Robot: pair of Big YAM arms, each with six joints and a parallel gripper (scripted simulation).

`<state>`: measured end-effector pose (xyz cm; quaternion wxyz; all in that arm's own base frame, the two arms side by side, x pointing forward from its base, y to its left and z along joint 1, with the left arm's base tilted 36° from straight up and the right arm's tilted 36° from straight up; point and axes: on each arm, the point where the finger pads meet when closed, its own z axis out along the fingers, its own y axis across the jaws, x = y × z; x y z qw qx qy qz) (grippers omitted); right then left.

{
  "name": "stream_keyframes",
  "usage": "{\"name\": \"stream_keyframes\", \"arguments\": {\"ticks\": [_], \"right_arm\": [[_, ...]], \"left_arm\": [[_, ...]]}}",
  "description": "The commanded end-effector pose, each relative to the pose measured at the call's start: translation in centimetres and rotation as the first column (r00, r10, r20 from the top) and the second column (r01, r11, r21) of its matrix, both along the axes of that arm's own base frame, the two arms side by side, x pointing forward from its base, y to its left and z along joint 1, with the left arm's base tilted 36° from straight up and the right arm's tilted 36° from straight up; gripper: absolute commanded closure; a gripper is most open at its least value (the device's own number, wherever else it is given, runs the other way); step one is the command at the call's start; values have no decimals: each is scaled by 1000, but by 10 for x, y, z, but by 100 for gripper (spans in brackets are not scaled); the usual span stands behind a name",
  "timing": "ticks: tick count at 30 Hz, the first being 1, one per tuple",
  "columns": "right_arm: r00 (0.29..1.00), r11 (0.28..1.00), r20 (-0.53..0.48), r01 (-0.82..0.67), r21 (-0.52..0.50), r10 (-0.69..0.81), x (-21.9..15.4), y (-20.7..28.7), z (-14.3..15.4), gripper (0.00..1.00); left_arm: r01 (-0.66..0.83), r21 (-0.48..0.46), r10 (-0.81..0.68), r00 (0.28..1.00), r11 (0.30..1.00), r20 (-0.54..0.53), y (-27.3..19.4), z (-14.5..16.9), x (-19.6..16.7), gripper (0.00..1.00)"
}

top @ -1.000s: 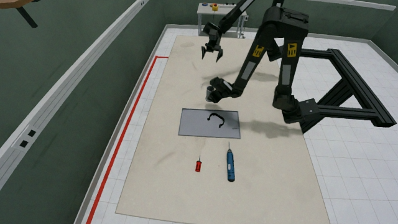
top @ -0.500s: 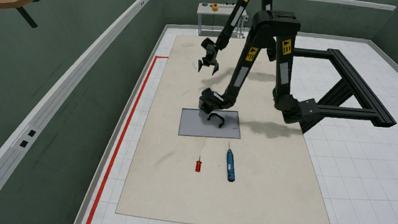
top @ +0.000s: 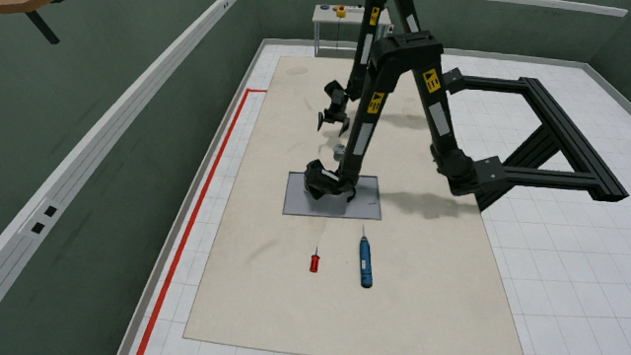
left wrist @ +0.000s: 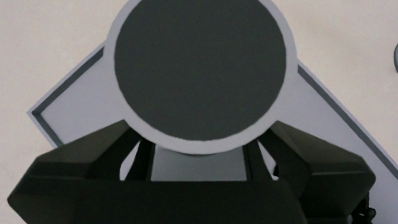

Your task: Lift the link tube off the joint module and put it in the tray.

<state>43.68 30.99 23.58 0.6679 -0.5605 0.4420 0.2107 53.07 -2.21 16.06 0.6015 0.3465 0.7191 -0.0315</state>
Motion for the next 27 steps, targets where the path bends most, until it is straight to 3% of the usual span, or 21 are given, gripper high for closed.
{"name": "stream_keyframes", "arguments": {"ticks": [1,9,20,26,27], "right_arm": [[999,998,33,-30,51,28,1,13,3,0],[999,998,51,-16,59,13,3,6,13,0],[999,998,51,-16,59,13,3,6,13,0],[999,998,51,-16,59,13,3,6,13,0],[999,998,51,-16,59,13,3,6,13,0]], "left_arm": [[18,14,-19,999,1000,28,2,-6,21,55],[22,17,-23,999,1000,36,-1,6,23,55],[25,15,-26,999,1000,26,0,-36,43,55],[26,16,-27,999,1000,31,-3,-24,37,55],[23,22,-24,999,999,42,1,-21,34,44]]}}
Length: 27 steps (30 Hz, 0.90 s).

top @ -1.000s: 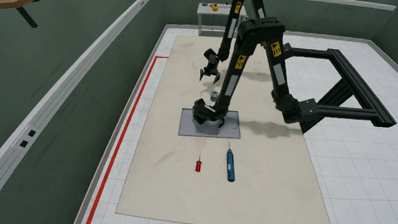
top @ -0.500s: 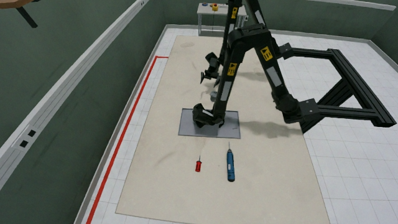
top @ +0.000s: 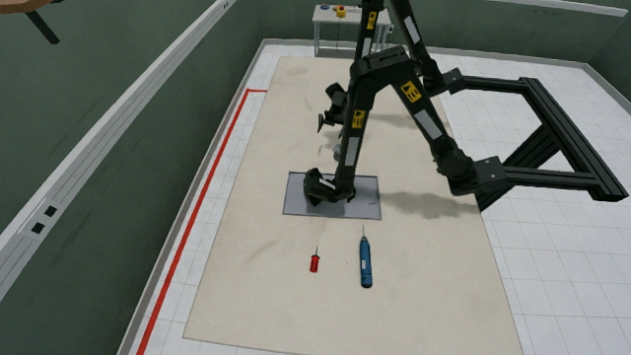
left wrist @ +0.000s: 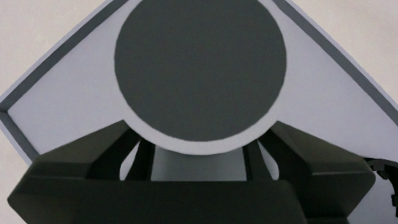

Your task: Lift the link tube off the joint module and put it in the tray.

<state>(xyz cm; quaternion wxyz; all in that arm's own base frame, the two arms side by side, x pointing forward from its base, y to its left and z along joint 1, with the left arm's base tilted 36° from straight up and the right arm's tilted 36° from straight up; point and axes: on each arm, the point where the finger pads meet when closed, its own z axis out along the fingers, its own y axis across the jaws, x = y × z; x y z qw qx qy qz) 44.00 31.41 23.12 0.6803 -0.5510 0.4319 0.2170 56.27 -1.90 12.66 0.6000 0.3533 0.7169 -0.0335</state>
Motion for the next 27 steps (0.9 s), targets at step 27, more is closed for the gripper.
{"name": "stream_keyframes", "arguments": {"ticks": [27], "right_arm": [[992,989,90,-102,104,92,-29,8,59,0]], "left_arm": [[-150,75,142,985,986,97,82,91,-33,24]]}}
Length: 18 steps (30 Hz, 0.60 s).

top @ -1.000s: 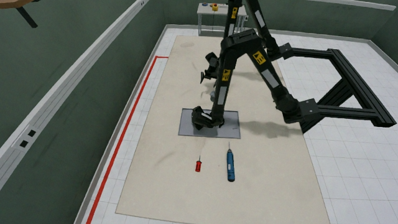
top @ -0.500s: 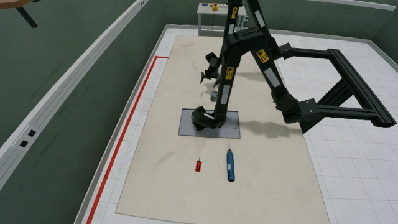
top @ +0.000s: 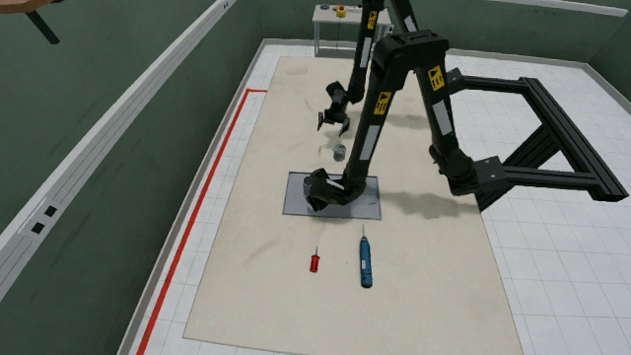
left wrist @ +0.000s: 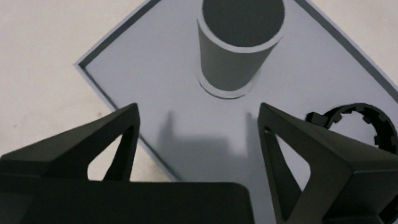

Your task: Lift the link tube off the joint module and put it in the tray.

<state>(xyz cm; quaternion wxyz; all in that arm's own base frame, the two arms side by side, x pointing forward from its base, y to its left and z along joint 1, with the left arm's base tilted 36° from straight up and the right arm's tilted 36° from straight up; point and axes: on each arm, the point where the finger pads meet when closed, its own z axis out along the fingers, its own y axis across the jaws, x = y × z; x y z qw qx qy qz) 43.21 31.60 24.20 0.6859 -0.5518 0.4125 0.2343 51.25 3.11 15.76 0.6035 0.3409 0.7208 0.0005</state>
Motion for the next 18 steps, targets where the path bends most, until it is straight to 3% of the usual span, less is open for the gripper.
{"name": "stream_keyframes", "arguments": {"ticks": [1,9,18], "right_arm": [[995,994,79,-63,85,56,-24,6,52,0],[994,995,95,-59,82,51,-28,4,58,0],[993,998,111,-44,46,39,-30,6,60,0]], "left_arm": [[-97,48,95,994,994,59,31,64,19,24],[-144,46,145,989,988,-26,18,81,17,24],[-2,68,8,996,998,-94,-54,67,-10,24]]}}
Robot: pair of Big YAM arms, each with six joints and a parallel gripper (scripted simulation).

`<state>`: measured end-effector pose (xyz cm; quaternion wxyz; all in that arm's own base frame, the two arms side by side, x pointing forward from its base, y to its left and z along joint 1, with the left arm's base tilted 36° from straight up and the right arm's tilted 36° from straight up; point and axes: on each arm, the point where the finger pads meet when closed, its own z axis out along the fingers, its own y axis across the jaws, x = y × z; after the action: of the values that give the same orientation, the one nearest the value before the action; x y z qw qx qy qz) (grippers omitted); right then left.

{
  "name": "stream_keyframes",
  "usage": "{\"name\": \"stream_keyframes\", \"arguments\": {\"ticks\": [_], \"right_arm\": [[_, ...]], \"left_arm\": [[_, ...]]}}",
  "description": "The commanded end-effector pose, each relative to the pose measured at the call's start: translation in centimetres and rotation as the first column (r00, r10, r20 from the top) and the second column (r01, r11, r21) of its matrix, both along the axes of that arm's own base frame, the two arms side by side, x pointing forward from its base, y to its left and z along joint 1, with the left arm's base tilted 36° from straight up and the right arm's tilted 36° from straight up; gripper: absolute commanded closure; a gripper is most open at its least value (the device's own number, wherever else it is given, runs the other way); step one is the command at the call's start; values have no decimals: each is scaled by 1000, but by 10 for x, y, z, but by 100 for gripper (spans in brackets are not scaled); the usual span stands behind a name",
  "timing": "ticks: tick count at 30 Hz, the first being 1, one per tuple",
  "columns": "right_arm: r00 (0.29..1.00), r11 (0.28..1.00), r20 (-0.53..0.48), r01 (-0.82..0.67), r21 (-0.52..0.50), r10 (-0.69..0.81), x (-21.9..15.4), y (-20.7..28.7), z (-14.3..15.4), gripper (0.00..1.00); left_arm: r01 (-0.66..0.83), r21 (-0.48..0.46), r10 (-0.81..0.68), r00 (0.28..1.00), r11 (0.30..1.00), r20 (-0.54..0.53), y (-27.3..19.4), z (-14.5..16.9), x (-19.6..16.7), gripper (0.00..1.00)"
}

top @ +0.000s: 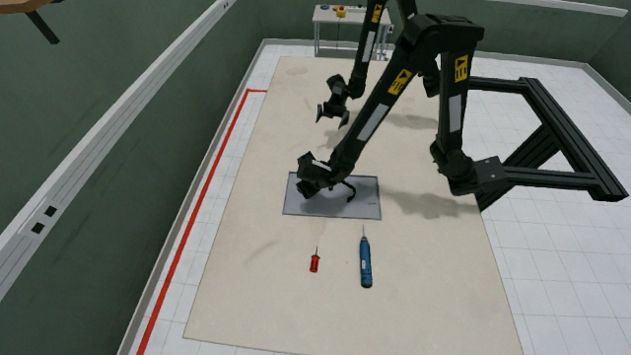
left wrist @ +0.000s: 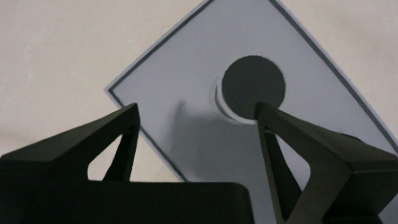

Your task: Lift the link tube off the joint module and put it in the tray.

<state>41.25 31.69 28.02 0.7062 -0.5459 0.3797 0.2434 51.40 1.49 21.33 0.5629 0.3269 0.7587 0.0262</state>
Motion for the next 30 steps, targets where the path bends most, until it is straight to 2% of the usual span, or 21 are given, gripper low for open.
{"name": "stream_keyframes", "arguments": {"ticks": [1,24,25,30], "right_arm": [[998,1000,61,-3,-7,3,-11,5,22,0],[998,1000,70,3,-7,-3,-10,3,26,0],[999,1000,53,8,-13,-7,-5,2,18,0],[999,1000,53,8,-13,-7,-5,2,18,0]], "left_arm": [[79,15,-79,997,997,-13,-41,11,-13,24],[70,4,-69,997,998,-18,-37,8,-9,24],[70,4,-69,997,998,-18,-37,8,-9,24],[70,4,-69,997,998,-18,-37,8,-9,24]]}}
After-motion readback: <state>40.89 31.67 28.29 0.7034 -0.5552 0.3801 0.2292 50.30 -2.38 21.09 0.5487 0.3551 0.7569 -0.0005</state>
